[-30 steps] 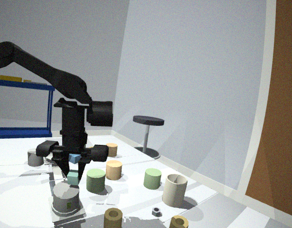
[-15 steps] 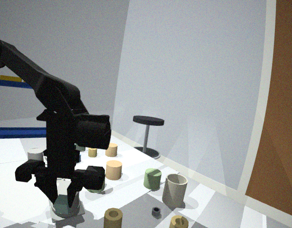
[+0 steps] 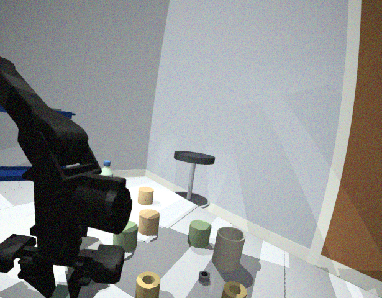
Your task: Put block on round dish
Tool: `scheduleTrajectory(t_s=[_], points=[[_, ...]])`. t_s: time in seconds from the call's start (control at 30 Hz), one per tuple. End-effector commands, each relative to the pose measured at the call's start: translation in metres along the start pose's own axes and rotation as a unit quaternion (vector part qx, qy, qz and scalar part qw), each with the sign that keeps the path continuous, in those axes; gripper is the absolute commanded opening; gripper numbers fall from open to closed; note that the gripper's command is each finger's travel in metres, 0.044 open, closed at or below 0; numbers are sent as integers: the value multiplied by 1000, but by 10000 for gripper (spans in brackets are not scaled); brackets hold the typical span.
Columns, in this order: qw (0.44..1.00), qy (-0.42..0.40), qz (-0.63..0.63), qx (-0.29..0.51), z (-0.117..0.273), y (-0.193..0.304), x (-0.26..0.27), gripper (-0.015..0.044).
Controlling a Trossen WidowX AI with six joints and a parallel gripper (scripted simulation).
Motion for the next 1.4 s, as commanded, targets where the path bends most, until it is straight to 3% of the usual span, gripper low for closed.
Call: scheduleTrajectory(t_s=[0.0, 0.8, 1.37], points=[[1000, -7, 1, -3, -20, 0, 2, 0], [1000, -7, 1, -3, -55, 0, 3, 0], [1000, -4, 1, -2, -37, 1, 1, 440]])
Point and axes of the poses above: the point midway between the two fingers, 35 mm back from their tips, its own z axis back along the fingers, its own x axis across the jaws, y = z × x, the point moved 8 cm from there along z, back along the fingers, and after that the axes turned 8 degrees about z, right-handed, at the moved point
